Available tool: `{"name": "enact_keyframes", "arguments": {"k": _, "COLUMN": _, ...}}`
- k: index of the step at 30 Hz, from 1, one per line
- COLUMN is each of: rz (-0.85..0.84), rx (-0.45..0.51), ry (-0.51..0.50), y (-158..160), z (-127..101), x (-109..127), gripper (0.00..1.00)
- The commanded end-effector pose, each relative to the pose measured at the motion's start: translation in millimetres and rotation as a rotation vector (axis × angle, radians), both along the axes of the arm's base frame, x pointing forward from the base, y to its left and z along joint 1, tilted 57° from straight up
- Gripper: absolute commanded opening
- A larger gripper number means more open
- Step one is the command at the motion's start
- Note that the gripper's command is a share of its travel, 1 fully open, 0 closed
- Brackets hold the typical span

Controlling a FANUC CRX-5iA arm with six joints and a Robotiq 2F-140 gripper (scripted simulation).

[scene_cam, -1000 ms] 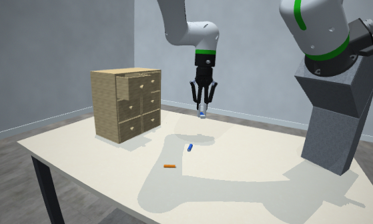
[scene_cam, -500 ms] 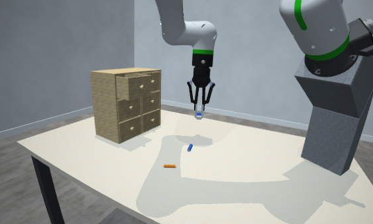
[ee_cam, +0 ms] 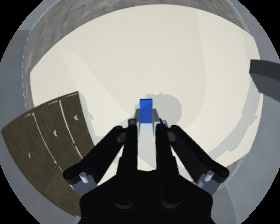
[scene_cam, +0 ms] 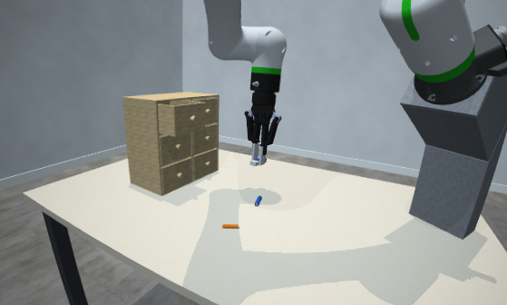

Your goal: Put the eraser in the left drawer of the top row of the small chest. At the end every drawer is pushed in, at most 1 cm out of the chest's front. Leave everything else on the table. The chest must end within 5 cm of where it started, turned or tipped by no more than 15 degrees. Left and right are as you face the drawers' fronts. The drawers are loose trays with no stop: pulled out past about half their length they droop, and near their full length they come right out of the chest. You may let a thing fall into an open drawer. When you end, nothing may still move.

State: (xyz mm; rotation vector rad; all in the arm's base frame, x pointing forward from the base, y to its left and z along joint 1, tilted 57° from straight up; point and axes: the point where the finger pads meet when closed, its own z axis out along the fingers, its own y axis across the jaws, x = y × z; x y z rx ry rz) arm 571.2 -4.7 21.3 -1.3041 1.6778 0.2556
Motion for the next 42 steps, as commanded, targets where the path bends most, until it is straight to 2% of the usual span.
{"name": "enact_keyframes", "arguments": {"k": 1, "rz": -0.133, "rx": 0.118, "ry": 0.215, "y": 11.3, "z": 15.9, "x": 2.3, "gripper": 0.11}}
{"name": "enact_keyframes", "arguments": {"k": 15, "rz": -0.45, "rx": 0.447, "ry": 0.587, "y": 46.8, "z": 61.7, "x": 4.5, "gripper": 0.11}}
{"name": "enact_keyframes", "arguments": {"k": 17, "rz": -0.45, "rx": 0.447, "ry": 0.587, "y": 46.8, "z": 61.7, "x": 4.5, "gripper": 0.11}}
{"name": "enact_keyframes", "arguments": {"k": 18, "rz": -0.516, "rx": 0.509, "ry": 0.672, "y": 50.6, "z": 66.6, "x": 4.4, "gripper": 0.11}}
{"name": "enact_keyframes", "arguments": {"k": 21, "rz": -0.577, "rx": 0.584, "ry": 0.741, "y": 60.7, "z": 79.3, "x": 3.8, "gripper": 0.11}}
{"name": "enact_keyframes", "arguments": {"k": 29, "rz": -0.755, "rx": 0.757, "ry": 0.965, "y": 74.1, "z": 96.1, "x": 2.3, "gripper": 0.11}}
{"name": "enact_keyframes", "arguments": {"k": 42, "rz": -0.773, "rx": 0.777, "ry": 0.988, "y": 75.7, "z": 98.9, "x": 1.8, "gripper": 0.11}}
